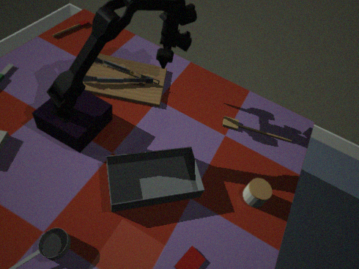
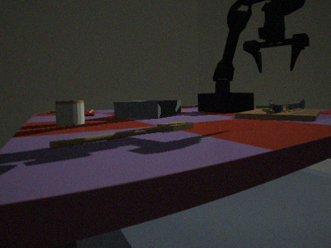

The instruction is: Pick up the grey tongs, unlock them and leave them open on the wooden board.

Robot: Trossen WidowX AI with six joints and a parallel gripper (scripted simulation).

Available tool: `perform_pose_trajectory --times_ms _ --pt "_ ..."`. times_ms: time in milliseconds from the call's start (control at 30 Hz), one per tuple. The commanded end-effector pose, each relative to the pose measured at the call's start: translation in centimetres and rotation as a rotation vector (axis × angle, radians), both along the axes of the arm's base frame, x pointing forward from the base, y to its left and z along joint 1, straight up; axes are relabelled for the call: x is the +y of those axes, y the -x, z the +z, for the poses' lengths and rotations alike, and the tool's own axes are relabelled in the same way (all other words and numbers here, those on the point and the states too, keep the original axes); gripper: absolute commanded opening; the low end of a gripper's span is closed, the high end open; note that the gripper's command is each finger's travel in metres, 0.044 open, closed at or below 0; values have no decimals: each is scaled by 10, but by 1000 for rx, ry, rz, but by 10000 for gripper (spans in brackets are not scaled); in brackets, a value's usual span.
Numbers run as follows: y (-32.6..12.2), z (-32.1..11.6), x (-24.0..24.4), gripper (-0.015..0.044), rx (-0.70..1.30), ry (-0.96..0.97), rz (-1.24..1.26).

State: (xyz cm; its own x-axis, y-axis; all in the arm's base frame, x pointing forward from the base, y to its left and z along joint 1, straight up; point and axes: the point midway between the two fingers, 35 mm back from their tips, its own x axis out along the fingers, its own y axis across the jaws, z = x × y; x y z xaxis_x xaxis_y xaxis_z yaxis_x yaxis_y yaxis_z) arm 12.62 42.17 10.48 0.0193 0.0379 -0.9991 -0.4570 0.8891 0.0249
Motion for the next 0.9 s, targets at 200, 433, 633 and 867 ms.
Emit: perform_pose_trajectory --times_ms 200,433,633,867 --pt "-14 31 -3 440 9 7 3" --pt "-10 52 -8 440 11 13 3" --pt "-10 52 -8 440 11 13 3" --pt "-10 52 -8 440 11 13 3"
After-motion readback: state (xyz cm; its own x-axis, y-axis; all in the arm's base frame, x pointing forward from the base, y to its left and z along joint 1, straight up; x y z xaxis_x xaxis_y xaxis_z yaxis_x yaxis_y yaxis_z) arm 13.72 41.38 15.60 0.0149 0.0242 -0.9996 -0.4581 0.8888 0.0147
